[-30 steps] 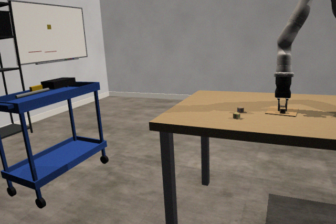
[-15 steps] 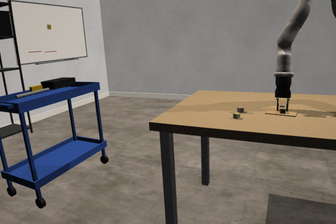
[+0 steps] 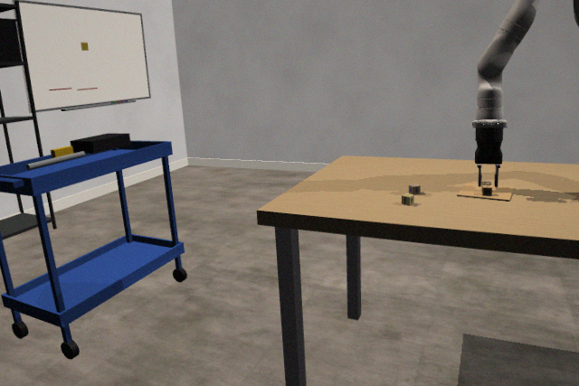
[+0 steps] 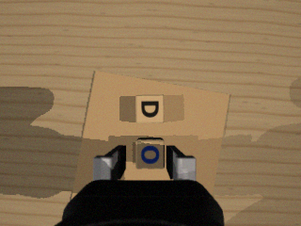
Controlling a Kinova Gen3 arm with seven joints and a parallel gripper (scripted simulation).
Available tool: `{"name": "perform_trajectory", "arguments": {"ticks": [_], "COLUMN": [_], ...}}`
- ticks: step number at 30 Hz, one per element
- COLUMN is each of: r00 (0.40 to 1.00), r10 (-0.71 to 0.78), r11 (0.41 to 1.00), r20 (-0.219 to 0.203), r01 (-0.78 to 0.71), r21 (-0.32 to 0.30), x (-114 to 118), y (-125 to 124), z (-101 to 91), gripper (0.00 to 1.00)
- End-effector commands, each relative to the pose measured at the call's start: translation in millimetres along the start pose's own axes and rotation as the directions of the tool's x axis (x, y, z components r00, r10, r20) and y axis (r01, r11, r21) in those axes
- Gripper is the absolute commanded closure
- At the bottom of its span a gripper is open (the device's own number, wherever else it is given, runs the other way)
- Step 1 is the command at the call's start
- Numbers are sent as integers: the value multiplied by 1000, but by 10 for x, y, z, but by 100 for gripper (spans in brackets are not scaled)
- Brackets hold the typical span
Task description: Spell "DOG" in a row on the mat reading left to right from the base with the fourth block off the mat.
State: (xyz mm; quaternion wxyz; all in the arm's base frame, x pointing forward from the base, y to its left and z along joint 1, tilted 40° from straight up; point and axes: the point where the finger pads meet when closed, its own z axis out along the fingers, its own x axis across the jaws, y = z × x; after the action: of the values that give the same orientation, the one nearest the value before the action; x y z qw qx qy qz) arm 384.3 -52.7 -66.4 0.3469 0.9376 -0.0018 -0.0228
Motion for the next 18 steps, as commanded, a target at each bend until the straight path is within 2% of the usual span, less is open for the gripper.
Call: {"name": "perform_trajectory", "arguments": {"ticks": [1,4,13,18], "r00": [1000,1000,1000,1000], "r10": [-5,-5,-5,-5], "r11": [1000,1000,1000,1000], "r20": [-15,-15,-15,-15], "r01": [5,5,5,5], "r21": [8,8,8,8], "x": [36,36,29,27], "y": [-42,-42,-38,-37], "z": [-169,-222,-670,-771], "gripper": [21,21,21,21]}}
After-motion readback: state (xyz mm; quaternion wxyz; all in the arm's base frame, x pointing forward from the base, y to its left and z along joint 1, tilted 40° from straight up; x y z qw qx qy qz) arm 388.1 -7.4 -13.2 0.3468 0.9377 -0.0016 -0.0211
